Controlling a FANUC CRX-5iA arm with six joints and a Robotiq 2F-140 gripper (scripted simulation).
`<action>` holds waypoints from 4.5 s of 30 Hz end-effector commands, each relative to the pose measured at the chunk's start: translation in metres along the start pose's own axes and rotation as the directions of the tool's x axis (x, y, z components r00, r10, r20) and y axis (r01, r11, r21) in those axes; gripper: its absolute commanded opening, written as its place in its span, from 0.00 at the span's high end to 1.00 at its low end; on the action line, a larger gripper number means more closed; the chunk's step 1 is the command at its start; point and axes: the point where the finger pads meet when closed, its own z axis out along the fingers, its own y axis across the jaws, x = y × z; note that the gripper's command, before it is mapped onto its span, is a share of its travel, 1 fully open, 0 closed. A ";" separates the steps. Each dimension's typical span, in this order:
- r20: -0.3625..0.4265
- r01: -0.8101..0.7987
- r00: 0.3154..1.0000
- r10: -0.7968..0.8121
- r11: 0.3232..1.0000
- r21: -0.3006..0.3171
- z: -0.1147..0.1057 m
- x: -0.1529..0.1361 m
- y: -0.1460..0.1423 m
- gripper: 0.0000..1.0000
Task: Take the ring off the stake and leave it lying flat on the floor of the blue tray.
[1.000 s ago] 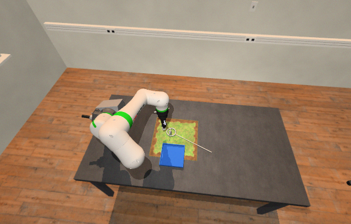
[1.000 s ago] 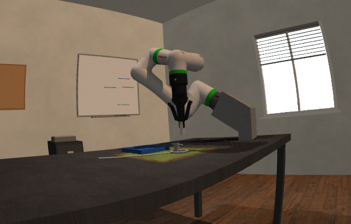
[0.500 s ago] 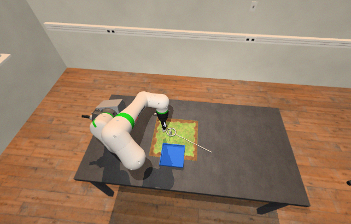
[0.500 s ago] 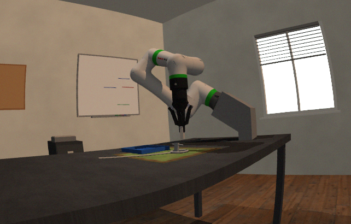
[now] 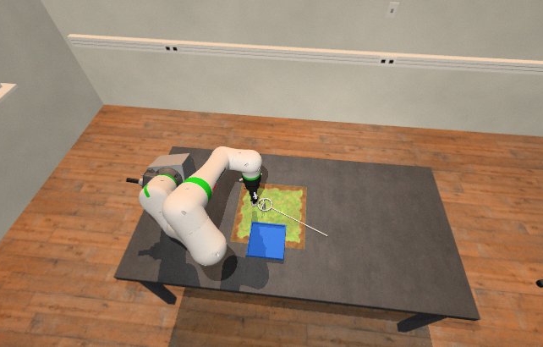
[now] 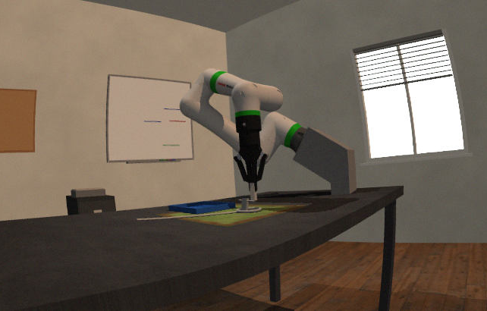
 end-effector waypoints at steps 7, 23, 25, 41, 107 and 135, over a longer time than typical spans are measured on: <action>-0.002 0.000 1.000 0.000 1.000 0.000 0.010 0.001 0.000 0.90; -0.002 0.000 1.000 0.000 1.000 0.000 0.016 0.001 0.000 0.90; -0.002 0.000 1.000 0.000 1.000 0.000 0.016 0.001 0.000 0.90; -0.002 0.000 1.000 0.000 1.000 0.000 0.016 0.001 0.000 0.90; -0.002 0.000 1.000 0.000 1.000 0.000 0.016 0.002 0.000 0.90; -0.002 0.000 1.000 0.000 1.000 0.000 0.021 0.001 0.000 0.90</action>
